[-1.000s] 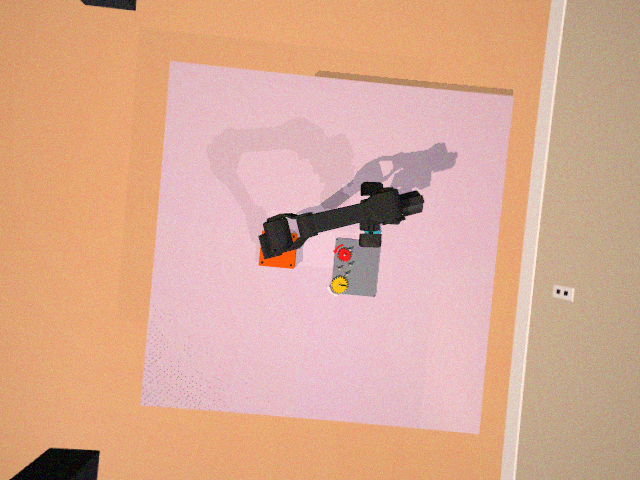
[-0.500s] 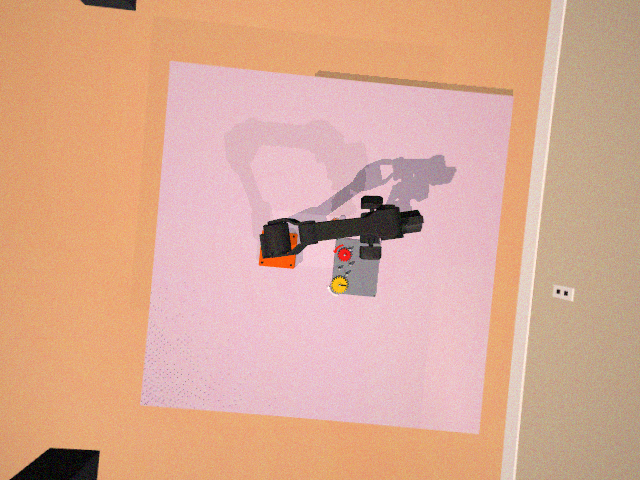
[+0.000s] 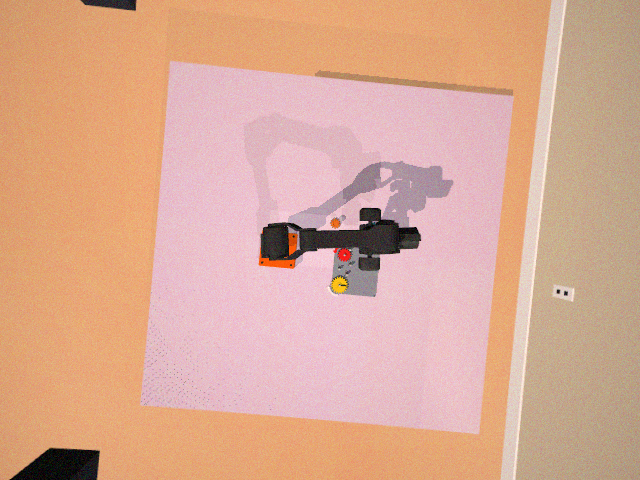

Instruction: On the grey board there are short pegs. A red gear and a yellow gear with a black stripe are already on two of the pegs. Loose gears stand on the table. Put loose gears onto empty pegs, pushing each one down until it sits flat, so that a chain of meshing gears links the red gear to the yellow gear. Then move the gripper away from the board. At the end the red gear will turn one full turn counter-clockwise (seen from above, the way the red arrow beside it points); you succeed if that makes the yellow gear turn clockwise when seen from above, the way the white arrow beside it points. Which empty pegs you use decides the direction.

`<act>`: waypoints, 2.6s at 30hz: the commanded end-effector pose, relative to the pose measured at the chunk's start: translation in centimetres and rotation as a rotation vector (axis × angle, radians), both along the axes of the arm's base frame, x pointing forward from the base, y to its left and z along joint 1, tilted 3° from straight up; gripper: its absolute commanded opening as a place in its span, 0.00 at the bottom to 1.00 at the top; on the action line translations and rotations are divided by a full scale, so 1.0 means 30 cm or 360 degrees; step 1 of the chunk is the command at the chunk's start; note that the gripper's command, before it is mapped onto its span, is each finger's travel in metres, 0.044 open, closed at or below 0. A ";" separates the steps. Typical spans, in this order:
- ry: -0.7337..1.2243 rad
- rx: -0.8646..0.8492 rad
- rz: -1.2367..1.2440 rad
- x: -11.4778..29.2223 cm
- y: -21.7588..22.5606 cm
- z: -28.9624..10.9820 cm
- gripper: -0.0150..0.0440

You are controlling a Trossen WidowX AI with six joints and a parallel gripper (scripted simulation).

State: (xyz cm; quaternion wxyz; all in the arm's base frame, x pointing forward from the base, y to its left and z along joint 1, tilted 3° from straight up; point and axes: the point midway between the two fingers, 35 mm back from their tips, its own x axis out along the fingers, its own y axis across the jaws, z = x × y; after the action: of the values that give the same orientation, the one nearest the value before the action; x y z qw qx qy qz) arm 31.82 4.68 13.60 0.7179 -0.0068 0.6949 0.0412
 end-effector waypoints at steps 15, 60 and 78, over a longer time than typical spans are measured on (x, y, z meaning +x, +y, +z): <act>0.0005 0.0001 -0.0002 -0.016 -0.144 -0.071 0.25; 0.0012 -0.0002 -0.0012 -0.076 -0.332 -0.156 0.25; -0.0005 -0.0012 0.0338 -0.076 -0.329 -0.214 0.25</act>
State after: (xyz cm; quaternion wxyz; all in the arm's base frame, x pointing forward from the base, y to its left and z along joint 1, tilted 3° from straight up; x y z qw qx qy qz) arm 29.59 -5.26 7.83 0.7133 -0.0671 0.6911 0.0953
